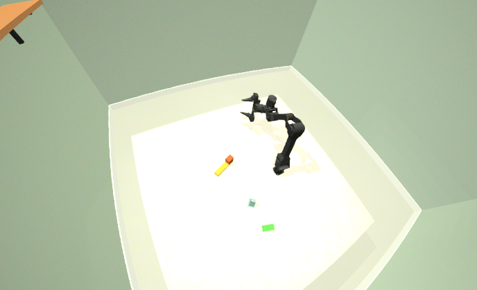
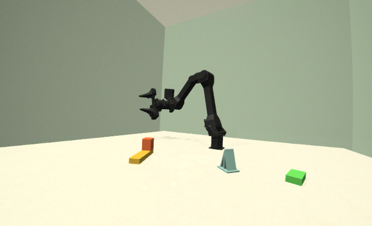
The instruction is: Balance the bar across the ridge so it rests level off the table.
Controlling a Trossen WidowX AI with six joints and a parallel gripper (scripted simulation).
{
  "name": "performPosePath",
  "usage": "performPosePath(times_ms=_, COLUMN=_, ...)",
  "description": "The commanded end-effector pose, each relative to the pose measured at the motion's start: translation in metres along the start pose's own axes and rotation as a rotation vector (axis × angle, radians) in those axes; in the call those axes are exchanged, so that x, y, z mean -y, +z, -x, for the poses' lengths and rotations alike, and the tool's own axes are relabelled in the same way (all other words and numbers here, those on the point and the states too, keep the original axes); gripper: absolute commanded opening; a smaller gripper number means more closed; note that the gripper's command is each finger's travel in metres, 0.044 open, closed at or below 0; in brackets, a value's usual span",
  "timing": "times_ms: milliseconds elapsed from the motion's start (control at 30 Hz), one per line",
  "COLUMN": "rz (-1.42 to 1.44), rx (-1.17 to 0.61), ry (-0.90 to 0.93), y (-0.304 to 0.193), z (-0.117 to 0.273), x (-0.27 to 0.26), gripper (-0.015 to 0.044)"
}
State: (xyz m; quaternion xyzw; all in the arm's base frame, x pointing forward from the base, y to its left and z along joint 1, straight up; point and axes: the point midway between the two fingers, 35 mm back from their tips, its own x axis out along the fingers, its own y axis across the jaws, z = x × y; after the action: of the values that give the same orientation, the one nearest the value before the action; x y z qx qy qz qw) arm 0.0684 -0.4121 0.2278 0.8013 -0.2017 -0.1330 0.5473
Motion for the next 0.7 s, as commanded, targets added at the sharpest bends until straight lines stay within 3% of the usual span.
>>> performPosePath(times_ms=0, rz=0.002, rx=0.0, ry=-0.001, y=0.0, z=-0.001, x=0.0, gripper=0.0374)
performPosePath(times_ms=100, rz=0.036, rx=0.004, ry=-0.012, y=0.0, z=-0.012, x=0.001, gripper=0.0315)
performPosePath(times_ms=667, rz=0.236, rx=-0.011, ry=-0.147, y=-0.018, z=-0.08, x=0.019, gripper=0.0315)
